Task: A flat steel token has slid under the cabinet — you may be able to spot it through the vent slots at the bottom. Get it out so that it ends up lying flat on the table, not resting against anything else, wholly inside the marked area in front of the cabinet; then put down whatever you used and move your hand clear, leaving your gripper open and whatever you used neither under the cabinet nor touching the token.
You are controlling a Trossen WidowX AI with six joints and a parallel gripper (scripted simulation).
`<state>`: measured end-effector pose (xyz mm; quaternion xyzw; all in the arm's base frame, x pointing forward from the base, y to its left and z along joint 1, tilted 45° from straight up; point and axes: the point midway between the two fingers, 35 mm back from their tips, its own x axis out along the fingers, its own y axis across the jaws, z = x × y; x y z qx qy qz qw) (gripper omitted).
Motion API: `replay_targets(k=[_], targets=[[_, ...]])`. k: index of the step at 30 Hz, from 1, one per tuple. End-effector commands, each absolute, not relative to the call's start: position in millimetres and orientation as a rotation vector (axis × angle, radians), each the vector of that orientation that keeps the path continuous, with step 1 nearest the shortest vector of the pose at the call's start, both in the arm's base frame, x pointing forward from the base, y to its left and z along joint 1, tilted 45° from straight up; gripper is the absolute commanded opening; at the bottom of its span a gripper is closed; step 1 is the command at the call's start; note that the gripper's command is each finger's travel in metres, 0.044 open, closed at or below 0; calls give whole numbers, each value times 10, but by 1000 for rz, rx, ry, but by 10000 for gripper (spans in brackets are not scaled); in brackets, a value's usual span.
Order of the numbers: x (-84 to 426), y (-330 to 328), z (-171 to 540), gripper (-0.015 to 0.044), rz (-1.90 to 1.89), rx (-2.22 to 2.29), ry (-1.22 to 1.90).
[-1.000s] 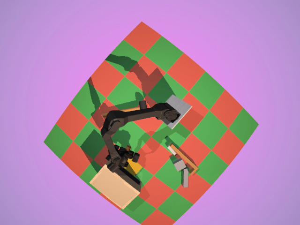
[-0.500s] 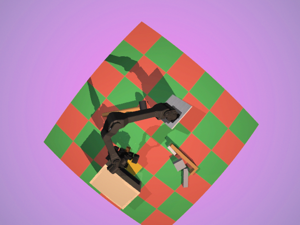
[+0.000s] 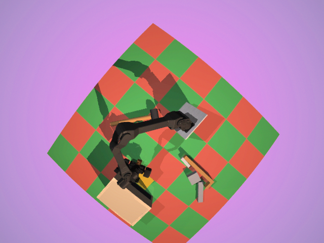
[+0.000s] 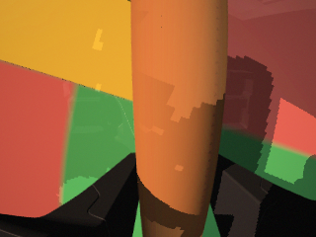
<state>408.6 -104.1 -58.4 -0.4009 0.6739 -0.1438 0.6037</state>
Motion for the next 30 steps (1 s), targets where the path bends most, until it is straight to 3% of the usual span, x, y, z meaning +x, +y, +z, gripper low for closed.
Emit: replay_targets(k=[1, 30], targets=[[4070, -1024, -616, 0, -325, -915, 1560], [3839, -1124, -532, 0, -325, -916, 1562]])
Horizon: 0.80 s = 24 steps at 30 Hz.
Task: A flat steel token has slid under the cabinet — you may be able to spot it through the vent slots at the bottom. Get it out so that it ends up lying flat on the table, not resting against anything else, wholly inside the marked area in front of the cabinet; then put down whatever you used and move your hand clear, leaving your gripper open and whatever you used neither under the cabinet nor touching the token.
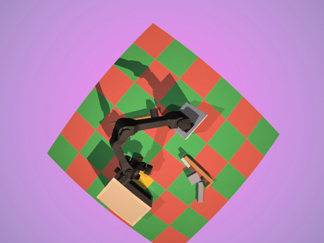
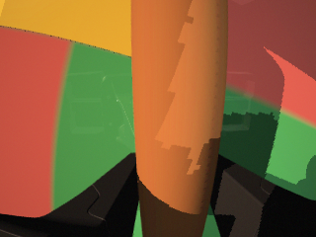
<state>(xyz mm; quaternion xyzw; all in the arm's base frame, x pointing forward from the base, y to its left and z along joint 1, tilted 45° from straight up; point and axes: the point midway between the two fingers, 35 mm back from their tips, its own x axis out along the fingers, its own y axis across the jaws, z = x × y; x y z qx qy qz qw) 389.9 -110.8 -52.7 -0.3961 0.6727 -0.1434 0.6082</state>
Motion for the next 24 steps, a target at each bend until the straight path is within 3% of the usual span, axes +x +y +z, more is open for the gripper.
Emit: replay_targets(k=[1, 24], targets=[[3830, -1128, -529, 0, -325, -916, 1562], [3619, -1214, -460, 0, -324, -917, 1563]])
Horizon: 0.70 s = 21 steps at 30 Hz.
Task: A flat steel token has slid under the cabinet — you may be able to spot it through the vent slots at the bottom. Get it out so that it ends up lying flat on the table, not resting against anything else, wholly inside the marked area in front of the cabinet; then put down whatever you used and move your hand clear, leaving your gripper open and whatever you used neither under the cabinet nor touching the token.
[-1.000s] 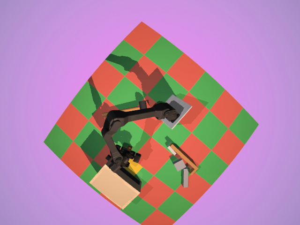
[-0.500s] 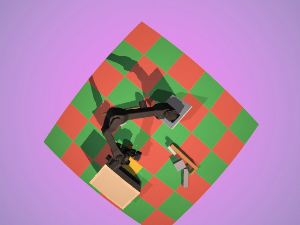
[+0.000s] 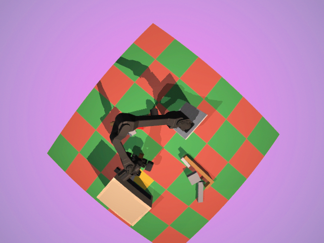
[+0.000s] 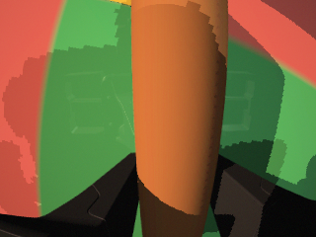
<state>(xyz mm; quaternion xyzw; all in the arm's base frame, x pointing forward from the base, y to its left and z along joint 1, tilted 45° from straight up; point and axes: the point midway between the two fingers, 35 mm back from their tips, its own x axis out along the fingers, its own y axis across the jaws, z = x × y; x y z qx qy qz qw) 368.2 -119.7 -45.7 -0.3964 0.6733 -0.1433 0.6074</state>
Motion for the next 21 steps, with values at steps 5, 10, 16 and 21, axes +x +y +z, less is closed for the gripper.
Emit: replay_targets(k=[5, 10, 16, 21], targets=[[3571, -1234, -445, 0, -324, -917, 1563], [3524, -1254, -429, 0, -324, -917, 1564], [3467, -1277, -410, 0, -324, -917, 1564], [3417, -1298, -394, 0, -324, -918, 1564]])
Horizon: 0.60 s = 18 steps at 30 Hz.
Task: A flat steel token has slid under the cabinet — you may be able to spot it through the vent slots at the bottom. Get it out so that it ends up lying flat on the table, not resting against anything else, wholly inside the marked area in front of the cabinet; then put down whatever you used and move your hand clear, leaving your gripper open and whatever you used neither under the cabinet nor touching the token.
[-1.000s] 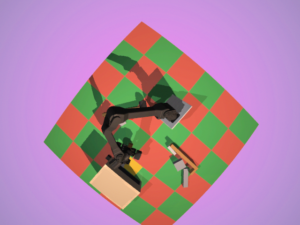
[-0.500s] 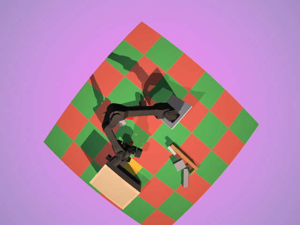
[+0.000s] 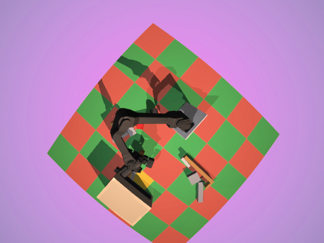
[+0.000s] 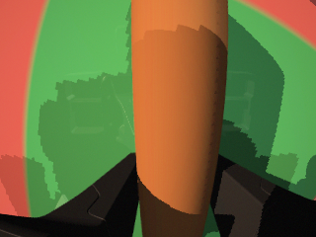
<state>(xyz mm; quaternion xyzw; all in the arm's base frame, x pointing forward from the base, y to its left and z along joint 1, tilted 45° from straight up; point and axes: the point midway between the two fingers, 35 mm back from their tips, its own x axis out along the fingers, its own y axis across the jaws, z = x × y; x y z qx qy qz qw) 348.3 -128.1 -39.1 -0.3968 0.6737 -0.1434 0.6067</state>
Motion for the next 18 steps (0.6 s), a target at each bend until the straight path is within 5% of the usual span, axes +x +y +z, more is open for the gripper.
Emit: replay_targets(k=[1, 18], targets=[[3407, -1302, -390, 0, -324, -918, 1564], [3235, -1374, -332, 0, -324, -918, 1566]])
